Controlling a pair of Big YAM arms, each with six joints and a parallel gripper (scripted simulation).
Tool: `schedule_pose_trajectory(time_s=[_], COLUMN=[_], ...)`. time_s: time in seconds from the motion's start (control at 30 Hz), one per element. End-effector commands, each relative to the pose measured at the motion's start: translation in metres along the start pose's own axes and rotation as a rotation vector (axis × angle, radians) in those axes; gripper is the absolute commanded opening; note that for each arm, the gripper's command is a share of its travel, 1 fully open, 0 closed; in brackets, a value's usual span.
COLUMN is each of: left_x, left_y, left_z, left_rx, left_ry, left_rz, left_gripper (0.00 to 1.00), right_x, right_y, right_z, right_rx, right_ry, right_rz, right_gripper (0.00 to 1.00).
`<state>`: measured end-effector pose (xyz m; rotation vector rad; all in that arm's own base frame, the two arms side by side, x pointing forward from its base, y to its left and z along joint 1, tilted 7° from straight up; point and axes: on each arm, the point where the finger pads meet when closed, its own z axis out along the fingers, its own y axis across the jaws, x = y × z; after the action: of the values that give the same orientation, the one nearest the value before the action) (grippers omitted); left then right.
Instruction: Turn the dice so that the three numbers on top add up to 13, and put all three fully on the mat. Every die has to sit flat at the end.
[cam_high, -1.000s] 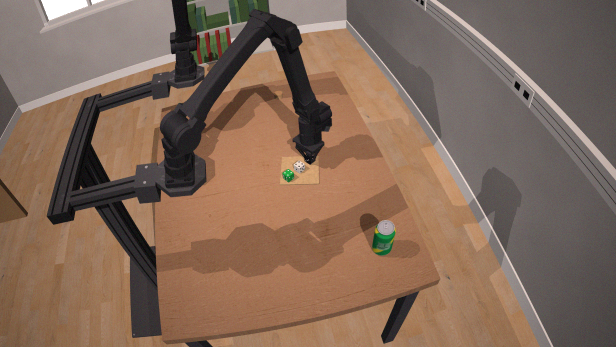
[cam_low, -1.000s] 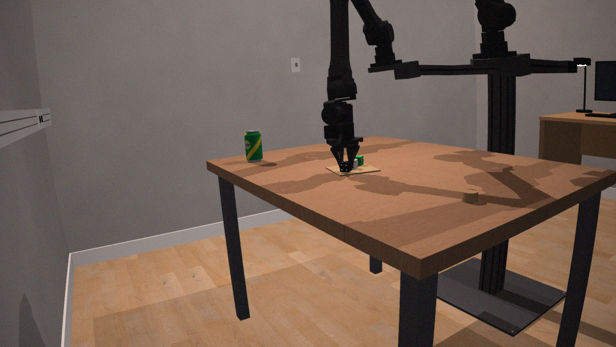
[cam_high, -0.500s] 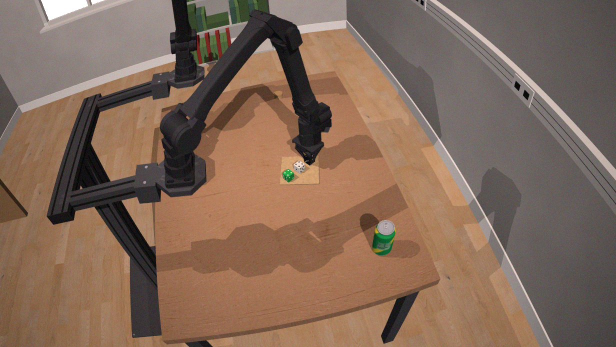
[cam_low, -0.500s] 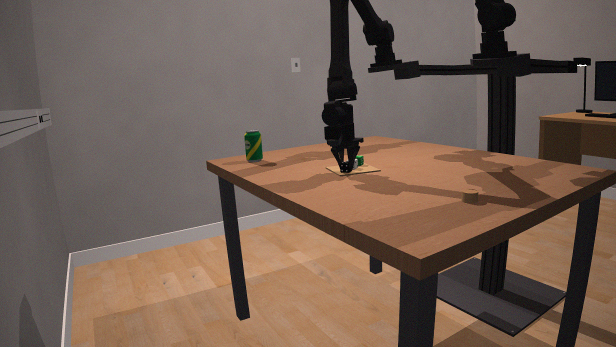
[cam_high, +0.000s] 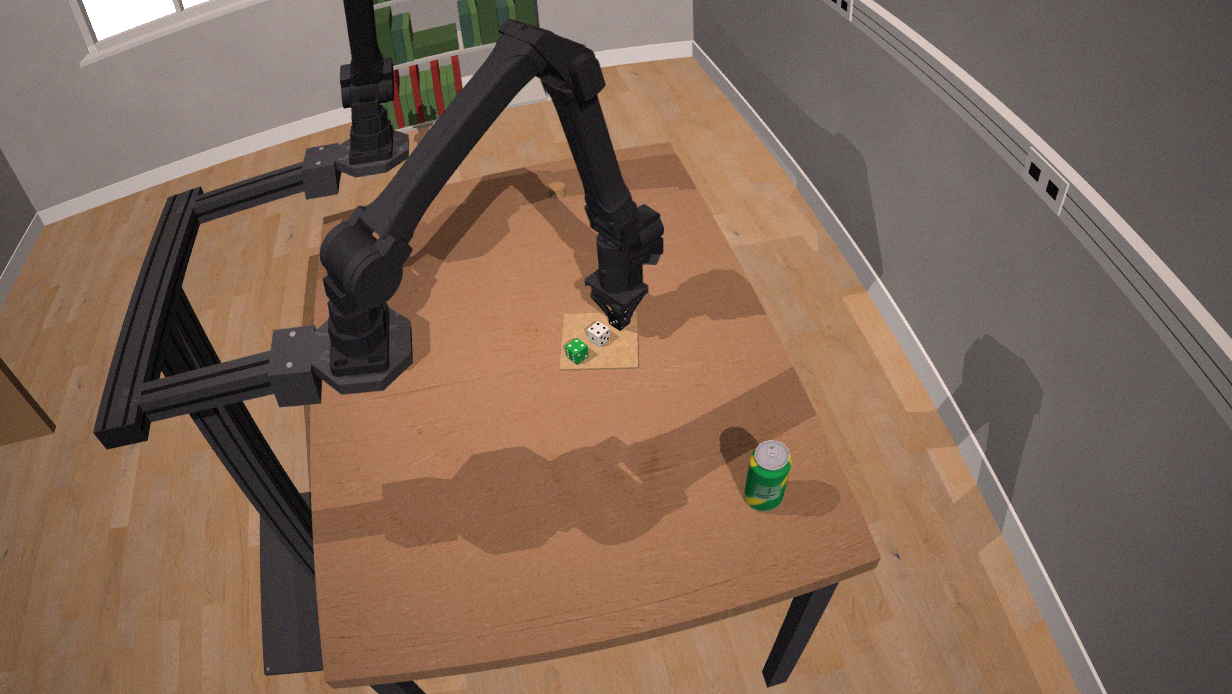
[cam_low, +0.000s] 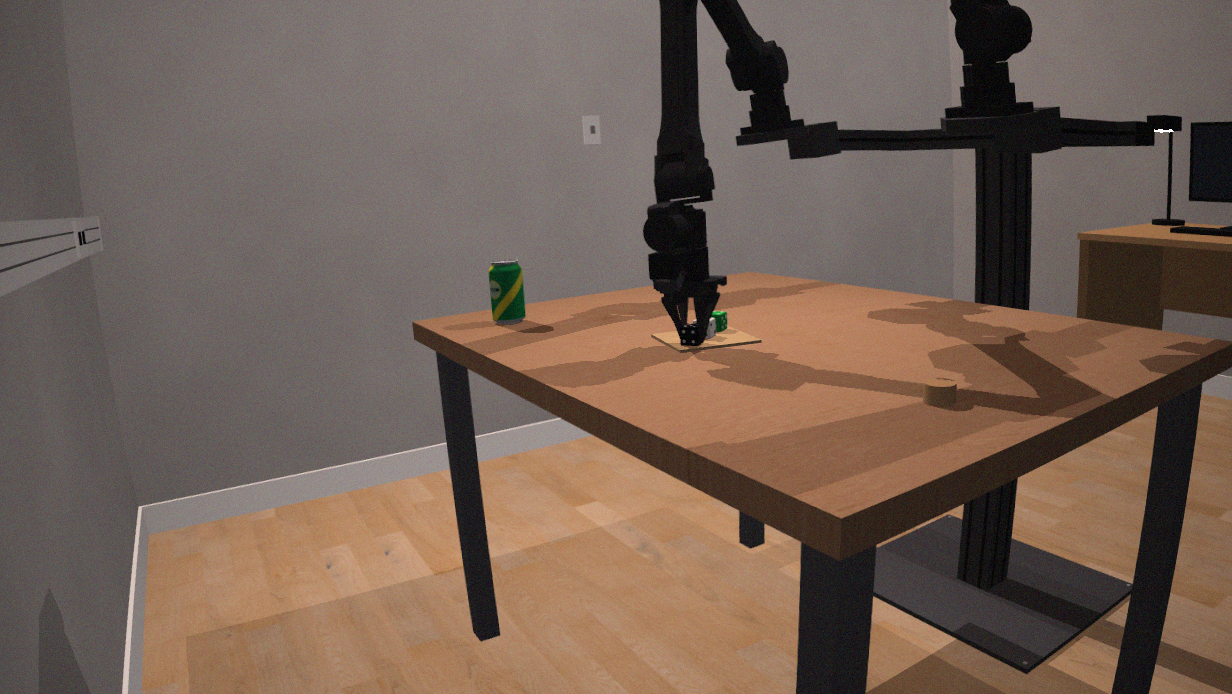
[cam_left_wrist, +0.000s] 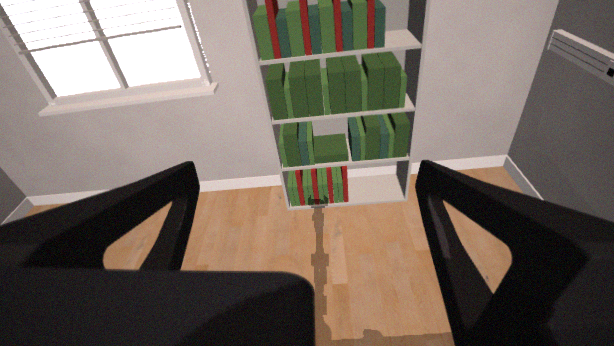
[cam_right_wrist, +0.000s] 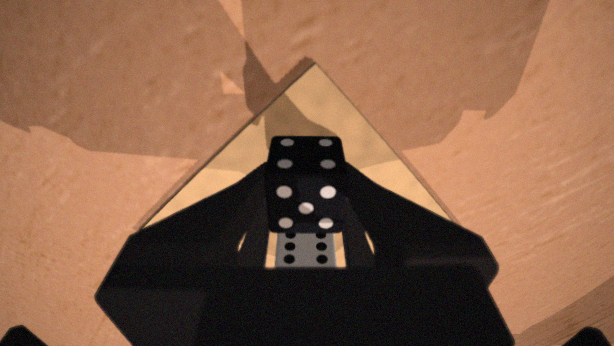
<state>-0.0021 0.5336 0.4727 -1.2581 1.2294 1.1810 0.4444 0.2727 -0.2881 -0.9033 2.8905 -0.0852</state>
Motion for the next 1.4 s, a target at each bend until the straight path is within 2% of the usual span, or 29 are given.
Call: schedule_pose_trajectory(time_s=[0.0, 0.3, 0.33, 0.4, 0.53, 0.7, 0.73, 1.1, 1.2, 1.23, 1.37], left_x=[-0.038, -0.038, -0.038, -0.038, -0.038, -0.038, -0.038, -0.038, -0.038, -0.038, -0.038], left_y=[0.002, 0.002, 0.002, 0.002, 0.002, 0.002, 0.002, 0.002, 0.002, 0.002, 0.002], left_z=[0.002, 0.002, 0.002, 0.002, 0.002, 0.002, 0.002, 0.002, 0.002, 0.002, 0.002], left_rx=[-0.001, -0.001, -0.001, -0.001, -0.001, -0.001, -0.001, -0.001, -0.001, -0.001, -0.001], left_ry=[-0.067, -0.067, -0.067, -0.067, -0.067, -0.067, -0.067, -0.067, -0.067, -0.067, -0.067], left_rz=[0.015, 0.015, 0.015, 0.015, 0.015, 0.015, 0.015, 0.015, 0.015, 0.015, 0.015], left_gripper=[1.00, 1.00, 1.00, 1.00, 1.00, 1.00, 1.00, 1.00, 1.00, 1.00, 1.00], right_x=[-0.008, -0.008, -0.008, -0.008, -0.007, -0.007, -0.007, -0.007, 0.007, -0.005, -0.006], right_y=[-0.003, -0.003, -0.003, -0.003, -0.003, -0.003, -0.003, -0.003, -0.002, -0.004, 0.000], right_z=[0.009, 0.009, 0.009, 0.009, 0.009, 0.009, 0.009, 0.009, 0.008, -0.012, -0.026], right_rx=[-0.001, -0.001, -0.001, -0.001, -0.001, -0.001, -0.001, -0.001, -0.003, -0.002, -0.002], right_ry=[-0.016, -0.016, -0.016, -0.016, -0.016, -0.016, -0.016, -0.015, 0.013, -0.013, -0.013], right_rz=[0.000, 0.000, 0.000, 0.000, 0.000, 0.000, 0.000, 0.000, -0.002, 0.000, -0.001], right_gripper=[0.26, 0.26, 0.29, 0.29, 0.37, 0.41, 0.45, 0.45, 0.45, 0.45, 0.45])
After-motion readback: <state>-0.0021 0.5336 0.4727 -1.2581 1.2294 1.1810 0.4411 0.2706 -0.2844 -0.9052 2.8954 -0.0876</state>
